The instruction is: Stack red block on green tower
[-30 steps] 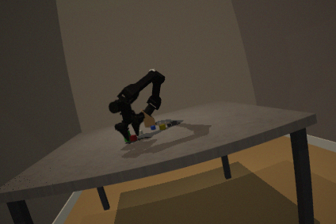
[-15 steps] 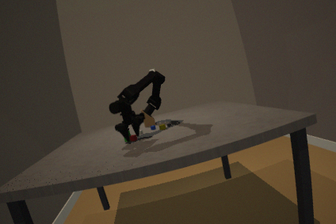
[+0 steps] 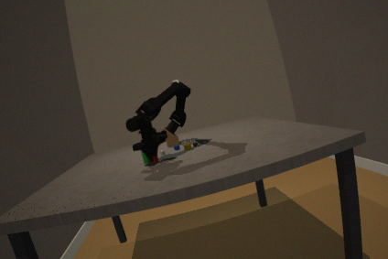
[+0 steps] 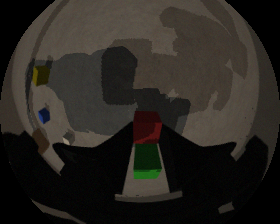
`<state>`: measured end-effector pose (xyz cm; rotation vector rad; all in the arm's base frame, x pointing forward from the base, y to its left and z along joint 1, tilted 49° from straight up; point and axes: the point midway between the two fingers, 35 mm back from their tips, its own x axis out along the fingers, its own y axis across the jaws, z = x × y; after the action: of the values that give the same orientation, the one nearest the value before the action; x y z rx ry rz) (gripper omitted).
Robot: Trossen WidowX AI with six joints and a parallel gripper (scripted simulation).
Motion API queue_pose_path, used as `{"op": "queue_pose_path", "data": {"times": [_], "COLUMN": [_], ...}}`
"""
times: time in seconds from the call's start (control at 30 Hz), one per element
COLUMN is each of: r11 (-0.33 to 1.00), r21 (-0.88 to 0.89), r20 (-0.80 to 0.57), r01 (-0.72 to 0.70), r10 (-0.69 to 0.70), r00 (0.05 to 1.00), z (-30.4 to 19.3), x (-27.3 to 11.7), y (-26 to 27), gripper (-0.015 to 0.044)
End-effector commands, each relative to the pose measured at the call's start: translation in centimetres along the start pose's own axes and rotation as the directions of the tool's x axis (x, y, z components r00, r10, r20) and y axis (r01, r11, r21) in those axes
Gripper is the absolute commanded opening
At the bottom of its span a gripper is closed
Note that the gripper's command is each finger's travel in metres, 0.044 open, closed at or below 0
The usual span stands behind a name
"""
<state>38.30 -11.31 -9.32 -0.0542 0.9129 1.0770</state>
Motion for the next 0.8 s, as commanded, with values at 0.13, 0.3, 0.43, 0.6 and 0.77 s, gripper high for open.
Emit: {"op": "queue_pose_path", "data": {"times": [0.13, 0.3, 0.43, 0.6, 0.77], "r11": [1.000, 1.000, 1.000, 1.000, 1.000], "r21": [0.002, 0.002, 0.002, 0.002, 0.002], "r20": [0.004, 0.003, 0.002, 0.002, 0.001], "r01": [0.000, 0.001, 0.001, 0.001, 0.002], "r10": [0.000, -0.001, -0.001, -0.001, -0.002], "r00": [1.000, 1.000, 1.000, 1.000, 1.000], "z": [0.1, 0.0, 0.0, -0.1, -0.1], "x": [-0.1, -2.0, -4.1, -6.5, -8.7], "y": [0.0, -0.1, 0.0, 0.0, 0.0], "gripper": [0.0000, 0.0000, 0.0000, 0.0000, 0.0000]}}
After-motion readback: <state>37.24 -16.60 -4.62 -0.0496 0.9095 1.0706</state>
